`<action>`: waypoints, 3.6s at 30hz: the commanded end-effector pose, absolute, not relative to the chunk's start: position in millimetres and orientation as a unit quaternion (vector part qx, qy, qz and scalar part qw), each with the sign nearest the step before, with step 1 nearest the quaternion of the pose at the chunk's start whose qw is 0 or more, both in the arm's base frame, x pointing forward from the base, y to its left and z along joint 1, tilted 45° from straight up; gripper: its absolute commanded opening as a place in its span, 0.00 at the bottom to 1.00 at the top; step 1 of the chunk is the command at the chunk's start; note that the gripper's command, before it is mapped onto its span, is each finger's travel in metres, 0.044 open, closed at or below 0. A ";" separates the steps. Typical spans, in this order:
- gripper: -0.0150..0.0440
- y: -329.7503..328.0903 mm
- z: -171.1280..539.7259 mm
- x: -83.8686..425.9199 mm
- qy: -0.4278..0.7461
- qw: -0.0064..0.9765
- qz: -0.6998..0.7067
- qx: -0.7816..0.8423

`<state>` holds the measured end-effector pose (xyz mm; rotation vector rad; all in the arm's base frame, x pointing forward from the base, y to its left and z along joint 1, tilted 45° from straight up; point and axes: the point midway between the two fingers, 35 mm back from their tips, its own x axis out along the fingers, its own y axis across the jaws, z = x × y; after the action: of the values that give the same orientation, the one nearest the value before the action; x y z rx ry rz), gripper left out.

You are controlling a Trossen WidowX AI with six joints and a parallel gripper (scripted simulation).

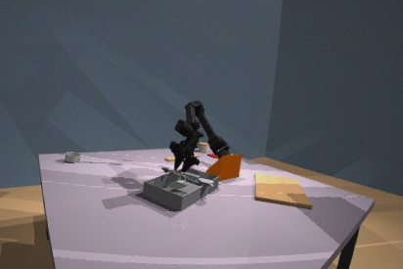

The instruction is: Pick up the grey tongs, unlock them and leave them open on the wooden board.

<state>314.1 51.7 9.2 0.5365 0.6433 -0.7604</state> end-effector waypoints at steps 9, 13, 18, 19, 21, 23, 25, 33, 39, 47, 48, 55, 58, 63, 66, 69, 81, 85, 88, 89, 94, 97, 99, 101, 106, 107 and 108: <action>0.69 39.9 -6.3 323.7 0.307 0.844 -0.362 0.252; 0.69 36.2 -10.6 326.9 0.306 0.844 -0.362 0.252; 0.69 31.4 -16.0 330.7 0.305 0.844 -0.362 0.251; 0.69 30.4 -17.1 331.5 0.305 0.844 -0.362 0.251; 0.69 28.6 -19.0 332.8 0.305 0.845 -0.362 0.251; 0.69 27.9 -19.7 333.3 0.305 0.845 -0.361 0.251; 0.69 27.9 -19.7 333.3 0.305 0.845 -0.361 0.251; 0.41 30.0 -17.0 333.3 0.302 0.845 -0.361 0.252; 0.34 30.0 -17.0 333.3 0.302 0.845 -0.361 0.252; 0.05 31.9 -15.5 333.5 0.303 0.845 -0.361 0.252; 0.00 35.2 -12.9 333.7 0.303 0.845 -0.361 0.253; 0.00 83.0 35.0 326.7 0.306 0.844 -0.361 0.252; 0.00 84.6 37.1 326.1 0.306 0.844 -0.361 0.252; 0.00 84.6 37.1 326.1 0.306 0.844 -0.361 0.252; 0.00 84.7 36.9 326.1 0.306 0.844 -0.362 0.252; 0.00 85.0 35.6 326.1 0.311 0.839 -0.370 0.249; 0.00 86.3 28.1 324.0 0.341 0.801 -0.436 0.228; 0.00 86.3 26.8 322.6 0.348 0.787 -0.459 0.219; 0.00 86.2 26.3 321.5 0.352 0.777 -0.477 0.211; 0.00 86.2 26.2 321.0 0.354 0.774 -0.483 0.209; 0.00 85.9 26.5 318.7 0.358 0.756 -0.512 0.195; 0.00 85.6 27.2 317.3 0.360 0.745 -0.529 0.186; 0.00 85.5 27.9 316.3 0.360 0.738 -0.541 0.180; 0.00 85.3 28.7 315.3 0.360 0.731 -0.552 0.174; 0.00 85.1 30.0 314.0 0.360 0.722 -0.567 0.166; 0.00 85.1 30.0 314.0 0.360 0.722 -0.567 0.166; 0.00 85.1 30.0 314.0 0.360 0.722 -0.567 0.166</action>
<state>313.9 84.1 29.3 0.3650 0.7939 -1.2398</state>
